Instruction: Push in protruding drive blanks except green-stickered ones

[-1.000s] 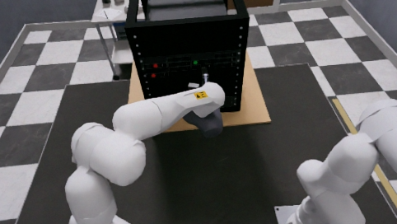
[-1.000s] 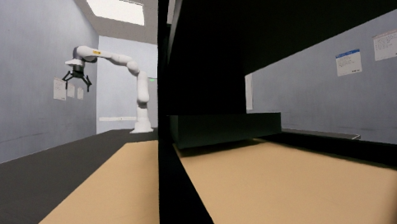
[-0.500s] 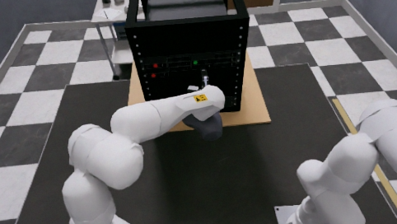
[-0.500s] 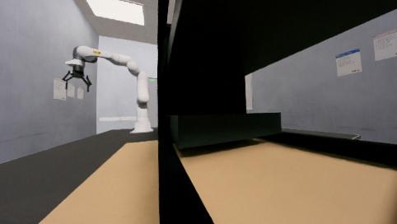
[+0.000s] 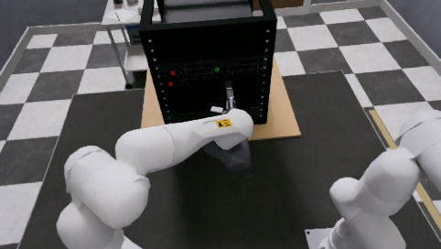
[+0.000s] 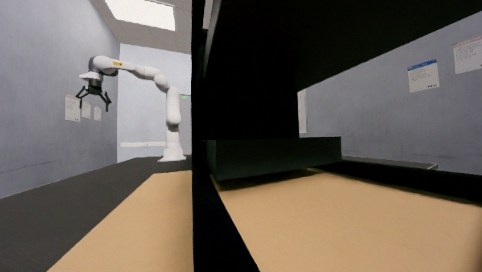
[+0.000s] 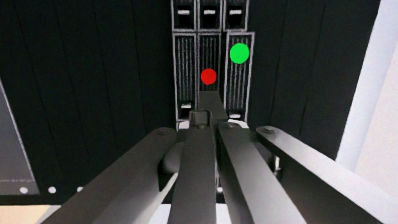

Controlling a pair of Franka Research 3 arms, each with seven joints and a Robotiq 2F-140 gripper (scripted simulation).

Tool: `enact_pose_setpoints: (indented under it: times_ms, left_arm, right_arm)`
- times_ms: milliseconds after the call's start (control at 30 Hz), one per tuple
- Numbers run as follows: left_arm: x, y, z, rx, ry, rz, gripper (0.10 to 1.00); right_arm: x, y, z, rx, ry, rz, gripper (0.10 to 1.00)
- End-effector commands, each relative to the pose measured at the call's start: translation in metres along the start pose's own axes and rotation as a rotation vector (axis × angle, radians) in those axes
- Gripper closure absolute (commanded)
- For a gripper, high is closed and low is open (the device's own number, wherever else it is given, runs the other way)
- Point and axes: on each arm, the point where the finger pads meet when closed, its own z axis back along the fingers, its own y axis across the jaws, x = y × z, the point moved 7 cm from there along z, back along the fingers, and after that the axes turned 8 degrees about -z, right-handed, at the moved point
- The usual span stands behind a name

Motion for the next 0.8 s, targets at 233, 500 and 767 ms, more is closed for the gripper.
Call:
enact_pose_setpoints:
  times_ms: [233, 500, 767]
  left_arm:
    - [-0.0036, -0.0008, 0.0010, 0.000, 0.013, -0.006, 0.999]
    - [-0.0036, -0.0008, 0.0010, 0.000, 0.013, -0.006, 0.999]
    - [-0.0067, -0.0015, 0.0010, 0.000, 0.013, -0.006, 0.999]
  right_arm:
    - [-0.0001, 0.0005, -0.0008, 0.001, -0.004, 0.004, 0.098]
    - [-0.0001, 0.0005, -0.0008, 0.001, -0.004, 0.004, 0.098]
    - [-0.0001, 0.0005, -0.0008, 0.001, -0.004, 0.004, 0.098]
